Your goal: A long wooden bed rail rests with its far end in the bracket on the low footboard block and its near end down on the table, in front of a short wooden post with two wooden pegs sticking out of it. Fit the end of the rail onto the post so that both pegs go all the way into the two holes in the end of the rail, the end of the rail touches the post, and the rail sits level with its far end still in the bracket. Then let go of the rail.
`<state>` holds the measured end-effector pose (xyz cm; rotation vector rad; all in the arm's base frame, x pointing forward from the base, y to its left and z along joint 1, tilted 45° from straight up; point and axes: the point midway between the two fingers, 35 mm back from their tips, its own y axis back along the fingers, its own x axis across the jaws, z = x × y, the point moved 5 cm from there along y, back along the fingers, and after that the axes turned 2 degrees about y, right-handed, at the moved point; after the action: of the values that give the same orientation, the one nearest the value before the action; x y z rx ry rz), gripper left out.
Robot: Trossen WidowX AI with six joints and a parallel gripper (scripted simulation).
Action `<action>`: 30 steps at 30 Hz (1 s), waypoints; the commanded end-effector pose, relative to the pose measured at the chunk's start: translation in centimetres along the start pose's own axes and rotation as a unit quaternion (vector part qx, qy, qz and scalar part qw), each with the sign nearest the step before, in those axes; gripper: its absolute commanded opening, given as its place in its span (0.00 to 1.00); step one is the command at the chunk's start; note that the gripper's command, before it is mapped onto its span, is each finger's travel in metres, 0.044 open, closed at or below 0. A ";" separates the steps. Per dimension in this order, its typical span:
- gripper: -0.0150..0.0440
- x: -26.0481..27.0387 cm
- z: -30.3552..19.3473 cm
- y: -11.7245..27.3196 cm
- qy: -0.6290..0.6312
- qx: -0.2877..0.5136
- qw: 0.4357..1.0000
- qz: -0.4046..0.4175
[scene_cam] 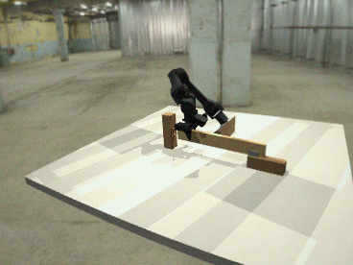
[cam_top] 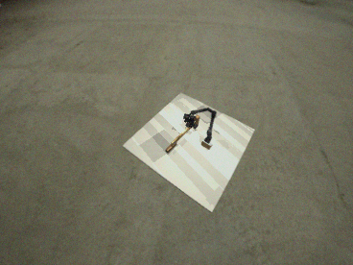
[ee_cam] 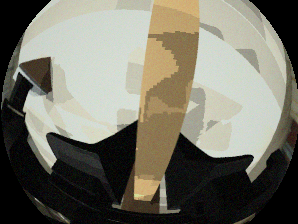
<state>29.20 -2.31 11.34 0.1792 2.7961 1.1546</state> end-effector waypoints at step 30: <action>0.25 0.0 -1.1 0.2 0.001 0.000 1.000 -0.002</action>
<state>29.05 -2.88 12.04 0.1782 2.7968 1.1518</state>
